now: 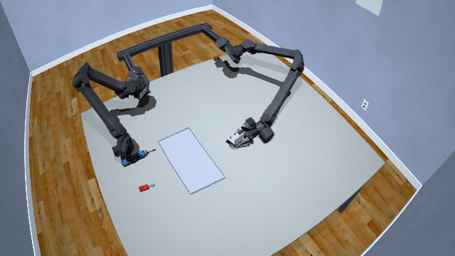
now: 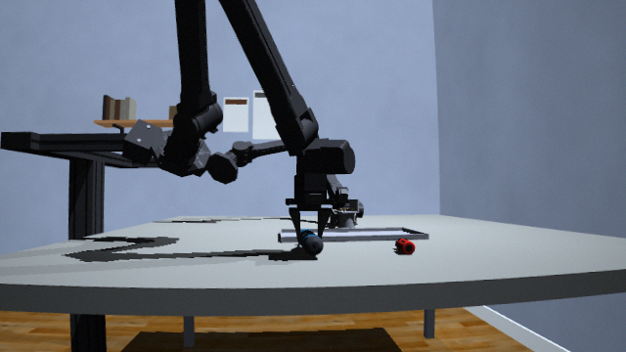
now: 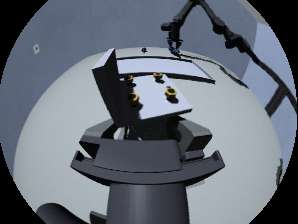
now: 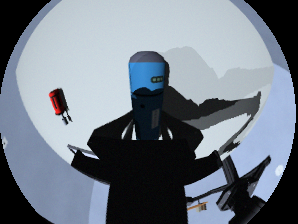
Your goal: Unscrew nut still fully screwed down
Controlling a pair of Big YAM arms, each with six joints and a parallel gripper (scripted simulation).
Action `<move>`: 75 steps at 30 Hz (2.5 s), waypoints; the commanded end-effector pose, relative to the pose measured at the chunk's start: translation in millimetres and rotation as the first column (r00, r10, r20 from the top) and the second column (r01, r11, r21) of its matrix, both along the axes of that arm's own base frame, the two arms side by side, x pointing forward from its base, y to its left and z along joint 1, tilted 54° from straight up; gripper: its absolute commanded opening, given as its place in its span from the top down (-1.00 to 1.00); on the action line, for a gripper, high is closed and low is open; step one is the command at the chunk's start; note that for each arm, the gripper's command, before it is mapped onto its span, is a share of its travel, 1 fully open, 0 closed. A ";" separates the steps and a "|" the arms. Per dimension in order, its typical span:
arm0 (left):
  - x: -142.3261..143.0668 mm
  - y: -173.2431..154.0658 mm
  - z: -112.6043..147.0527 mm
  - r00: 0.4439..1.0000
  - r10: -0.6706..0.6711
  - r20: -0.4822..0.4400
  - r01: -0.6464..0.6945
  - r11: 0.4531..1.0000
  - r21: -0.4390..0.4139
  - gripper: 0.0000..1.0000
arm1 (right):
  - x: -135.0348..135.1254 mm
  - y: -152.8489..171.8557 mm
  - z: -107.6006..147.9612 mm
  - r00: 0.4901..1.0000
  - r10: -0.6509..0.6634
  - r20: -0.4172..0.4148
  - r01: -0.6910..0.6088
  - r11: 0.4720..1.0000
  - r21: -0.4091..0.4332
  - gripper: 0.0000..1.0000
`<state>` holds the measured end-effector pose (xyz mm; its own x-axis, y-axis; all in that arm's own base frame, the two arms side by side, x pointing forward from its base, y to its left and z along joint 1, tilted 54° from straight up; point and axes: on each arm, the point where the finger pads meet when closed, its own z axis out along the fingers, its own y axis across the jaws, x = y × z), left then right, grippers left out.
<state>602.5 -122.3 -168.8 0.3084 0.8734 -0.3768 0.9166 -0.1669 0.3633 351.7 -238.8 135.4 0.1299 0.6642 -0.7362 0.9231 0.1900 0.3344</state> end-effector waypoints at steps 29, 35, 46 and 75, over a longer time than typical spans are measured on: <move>2.4 -5.5 2.9 1.000 -0.007 0.008 0.007 1.000 -0.001 -0.17 | 15.9 -1.8 8.5 0.999 0.024 0.032 -0.023 1.000 -0.018 0.17; 2.4 -5.5 2.9 1.000 -0.007 0.008 0.007 1.000 -0.001 -0.17 | 16.6 -1.6 9.1 0.999 0.025 0.034 -0.025 1.000 -0.019 0.17; 2.4 -5.5 2.9 1.000 -0.007 0.008 0.007 1.000 -0.001 -0.17 | 16.7 -1.6 9.1 0.999 0.025 0.034 -0.025 1.000 -0.018 0.17; 2.4 -5.5 2.9 1.000 -0.007 0.008 0.007 1.000 -0.001 -0.17 | 16.5 -0.6 7.3 0.999 0.027 0.032 -0.027 0.999 -0.017 0.17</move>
<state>602.5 -122.3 -168.8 0.3084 0.8734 -0.3768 0.9166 -0.1669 0.3633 356.1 -245.2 133.9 0.1364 0.6612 -0.7377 0.9207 0.1902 0.3407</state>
